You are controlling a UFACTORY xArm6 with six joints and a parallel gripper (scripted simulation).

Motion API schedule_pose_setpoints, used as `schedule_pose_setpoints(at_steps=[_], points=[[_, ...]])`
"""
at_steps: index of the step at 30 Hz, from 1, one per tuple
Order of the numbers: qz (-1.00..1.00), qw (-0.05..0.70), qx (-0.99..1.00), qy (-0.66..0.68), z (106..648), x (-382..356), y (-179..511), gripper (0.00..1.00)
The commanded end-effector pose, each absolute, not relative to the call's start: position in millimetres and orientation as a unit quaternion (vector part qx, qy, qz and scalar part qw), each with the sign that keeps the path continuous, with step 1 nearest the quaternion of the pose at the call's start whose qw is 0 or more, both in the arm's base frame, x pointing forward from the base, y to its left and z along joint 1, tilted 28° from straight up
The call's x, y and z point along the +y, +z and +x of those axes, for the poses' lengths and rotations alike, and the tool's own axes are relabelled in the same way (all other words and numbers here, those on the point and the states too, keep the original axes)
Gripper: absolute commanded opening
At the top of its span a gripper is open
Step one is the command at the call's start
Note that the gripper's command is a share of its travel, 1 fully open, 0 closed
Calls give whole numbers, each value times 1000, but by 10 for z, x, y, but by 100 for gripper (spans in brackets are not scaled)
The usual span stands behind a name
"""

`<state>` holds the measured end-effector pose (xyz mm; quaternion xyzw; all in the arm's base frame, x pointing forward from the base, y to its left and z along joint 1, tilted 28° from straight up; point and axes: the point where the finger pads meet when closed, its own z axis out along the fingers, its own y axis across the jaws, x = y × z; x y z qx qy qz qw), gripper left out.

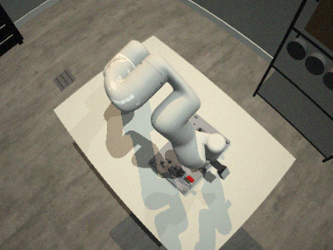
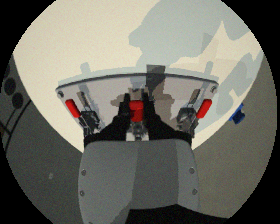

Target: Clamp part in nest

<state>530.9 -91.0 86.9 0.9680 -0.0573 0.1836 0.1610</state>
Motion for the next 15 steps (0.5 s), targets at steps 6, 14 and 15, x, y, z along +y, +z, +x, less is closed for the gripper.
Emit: schedule_pose_setpoints(at_steps=[6, 14, 15], points=[[968, 161, -57, 184, 5328, -915, 862, 0], [968, 161, -57, 184, 5338, -920, 851, 0], [968, 161, -57, 184, 5339, -921, 850, 0]])
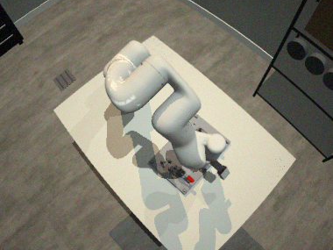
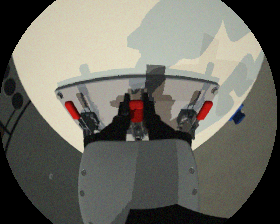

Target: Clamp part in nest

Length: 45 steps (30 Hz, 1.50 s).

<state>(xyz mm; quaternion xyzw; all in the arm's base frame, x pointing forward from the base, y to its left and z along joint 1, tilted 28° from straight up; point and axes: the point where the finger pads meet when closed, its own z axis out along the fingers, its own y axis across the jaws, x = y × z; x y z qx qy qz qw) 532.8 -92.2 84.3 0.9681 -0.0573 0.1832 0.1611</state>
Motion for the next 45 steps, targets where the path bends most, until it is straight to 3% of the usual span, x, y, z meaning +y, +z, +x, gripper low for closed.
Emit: schedule_pose_setpoints(at_steps=[1, 18, 19, 45], points=[[968, 161, -57, 184, 5340, -921, 850, 0], [968, 161, -57, 184, 5340, -921, 849, 0], [968, 161, -57, 184, 5340, -921, 849, 47], [968, 161, -57, 184, 5340, -921, 849, 47]])
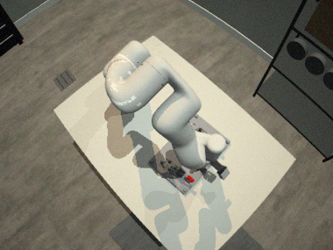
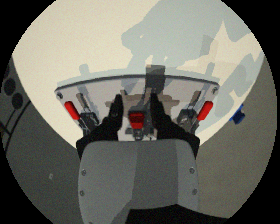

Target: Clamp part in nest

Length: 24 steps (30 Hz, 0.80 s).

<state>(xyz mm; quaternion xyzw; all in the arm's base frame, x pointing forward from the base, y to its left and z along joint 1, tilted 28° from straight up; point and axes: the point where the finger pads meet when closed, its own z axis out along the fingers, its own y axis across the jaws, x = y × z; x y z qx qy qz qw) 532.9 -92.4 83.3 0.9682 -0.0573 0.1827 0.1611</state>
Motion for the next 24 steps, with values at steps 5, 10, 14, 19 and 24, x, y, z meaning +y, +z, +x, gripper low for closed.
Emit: schedule_pose_setpoints(at_steps=[5, 10, 14, 19, 24], points=[[968, 161, -57, 184, 5335, -916, 863, 47], [968, 161, -57, 184, 5298, -880, 958, 47], [968, 161, -57, 184, 5247, -830, 1091, 47], [968, 161, -57, 184, 5205, -789, 1199, 47], [968, 161, -57, 184, 5153, -737, 1336, 47]])
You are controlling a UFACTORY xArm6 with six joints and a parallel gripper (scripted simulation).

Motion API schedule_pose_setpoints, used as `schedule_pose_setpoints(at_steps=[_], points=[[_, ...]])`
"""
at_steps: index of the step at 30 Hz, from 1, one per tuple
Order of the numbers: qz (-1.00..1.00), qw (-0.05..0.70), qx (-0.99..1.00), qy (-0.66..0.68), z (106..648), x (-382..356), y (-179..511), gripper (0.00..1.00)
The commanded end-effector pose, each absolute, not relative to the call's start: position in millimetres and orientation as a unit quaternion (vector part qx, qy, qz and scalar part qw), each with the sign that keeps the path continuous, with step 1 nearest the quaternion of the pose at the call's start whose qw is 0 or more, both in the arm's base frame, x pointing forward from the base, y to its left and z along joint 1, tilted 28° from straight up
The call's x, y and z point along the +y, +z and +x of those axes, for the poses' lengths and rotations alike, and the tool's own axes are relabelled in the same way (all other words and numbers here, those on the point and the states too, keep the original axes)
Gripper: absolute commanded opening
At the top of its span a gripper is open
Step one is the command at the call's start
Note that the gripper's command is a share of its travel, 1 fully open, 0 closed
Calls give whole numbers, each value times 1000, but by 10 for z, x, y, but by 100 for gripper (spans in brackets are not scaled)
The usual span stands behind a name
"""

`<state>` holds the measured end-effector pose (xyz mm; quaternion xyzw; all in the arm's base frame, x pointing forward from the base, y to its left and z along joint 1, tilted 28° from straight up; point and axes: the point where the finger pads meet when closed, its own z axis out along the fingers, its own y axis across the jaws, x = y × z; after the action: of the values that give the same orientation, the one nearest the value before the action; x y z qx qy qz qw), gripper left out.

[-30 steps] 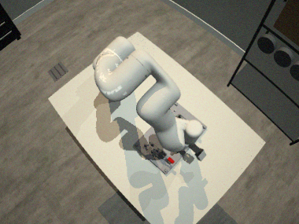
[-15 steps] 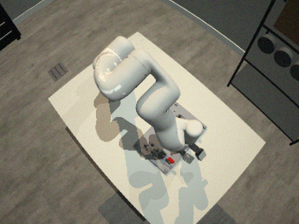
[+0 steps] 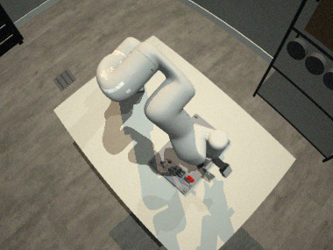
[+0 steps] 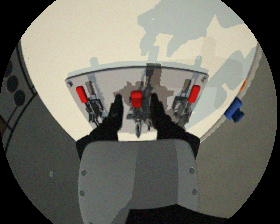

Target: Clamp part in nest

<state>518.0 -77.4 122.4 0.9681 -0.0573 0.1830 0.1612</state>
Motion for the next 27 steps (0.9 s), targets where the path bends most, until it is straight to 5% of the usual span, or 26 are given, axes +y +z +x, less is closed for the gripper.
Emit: schedule_pose_setpoints(at_steps=[1, 20, 21, 27], points=[[968, 161, -57, 184, 5147, -731, 1352, 47], [968, 161, -57, 184, 5137, -722, 1377, 47], [968, 161, -57, 184, 5137, -722, 1377, 0], [968, 161, -57, 184, 5137, -722, 1377, 0]])
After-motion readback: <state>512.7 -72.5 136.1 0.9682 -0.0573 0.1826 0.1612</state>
